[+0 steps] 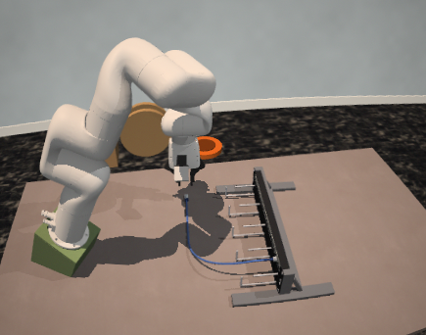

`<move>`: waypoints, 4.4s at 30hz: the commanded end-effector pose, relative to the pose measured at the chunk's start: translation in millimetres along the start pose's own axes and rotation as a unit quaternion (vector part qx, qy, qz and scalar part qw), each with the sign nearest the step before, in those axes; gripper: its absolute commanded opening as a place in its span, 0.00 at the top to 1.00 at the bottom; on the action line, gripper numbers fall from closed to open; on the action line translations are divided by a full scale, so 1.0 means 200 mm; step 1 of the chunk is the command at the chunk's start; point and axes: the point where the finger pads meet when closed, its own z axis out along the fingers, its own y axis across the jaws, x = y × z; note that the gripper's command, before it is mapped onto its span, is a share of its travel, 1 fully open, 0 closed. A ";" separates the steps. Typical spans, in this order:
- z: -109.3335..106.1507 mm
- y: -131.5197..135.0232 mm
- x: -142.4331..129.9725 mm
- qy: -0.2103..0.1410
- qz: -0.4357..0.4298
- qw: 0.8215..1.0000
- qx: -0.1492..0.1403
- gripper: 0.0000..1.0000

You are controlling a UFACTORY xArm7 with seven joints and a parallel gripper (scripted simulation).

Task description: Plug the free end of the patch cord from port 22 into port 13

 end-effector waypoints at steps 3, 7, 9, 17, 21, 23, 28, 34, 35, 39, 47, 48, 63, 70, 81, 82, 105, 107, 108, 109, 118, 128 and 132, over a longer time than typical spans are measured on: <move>0.00 0.00 -0.01 -0.002 0.000 1.000 0.001 0.62; 0.00 0.00 -0.01 -0.002 0.000 1.000 0.001 0.62; 0.01 0.00 -0.01 -0.002 0.000 1.000 0.001 0.62; 0.05 0.00 -0.01 -0.002 0.000 1.000 0.001 0.62; 0.08 0.00 -0.01 -0.002 0.000 1.000 0.001 0.62; 0.10 0.00 -0.01 -0.002 0.000 1.000 0.001 0.62; 0.15 0.00 -0.01 -0.002 0.000 1.000 0.001 0.62; 0.19 0.00 -0.01 -0.002 0.000 1.000 0.001 0.62; 0.20 0.00 -0.01 -0.002 0.000 1.000 0.001 0.62; 0.24 0.00 -0.01 -0.002 0.000 1.000 0.001 0.62; 0.28 0.00 -0.01 -0.002 0.000 1.000 0.001 0.62; 0.29 0.00 -0.01 -0.002 0.000 1.000 0.001 0.62; 0.33 0.00 -0.01 -0.002 0.000 1.000 0.001 0.62; 0.33 0.00 -0.01 -0.002 0.000 1.000 0.001 0.62; 0.33 0.00 -0.01 -0.002 0.000 1.000 0.001 0.62; 0.33 0.00 -0.01 -0.002 0.000 1.000 0.001 0.62; 0.33 -0.01 -0.02 -0.002 0.000 1.000 0.001 0.62; 0.33 -0.01 -0.02 -0.002 0.000 1.000 0.001 0.62; 0.33 -0.01 -0.02 -0.002 0.000 1.000 0.001 0.62; 0.33 -0.01 -0.02 -0.002 0.000 1.000 0.001 0.62; 0.33 -0.01 -0.02 -0.002 0.000 1.000 0.001 0.62; 0.34 -0.01 -0.02 -0.002 0.000 1.000 0.001 0.62; 0.34 -0.01 -0.02 -0.002 0.000 1.000 0.001 0.62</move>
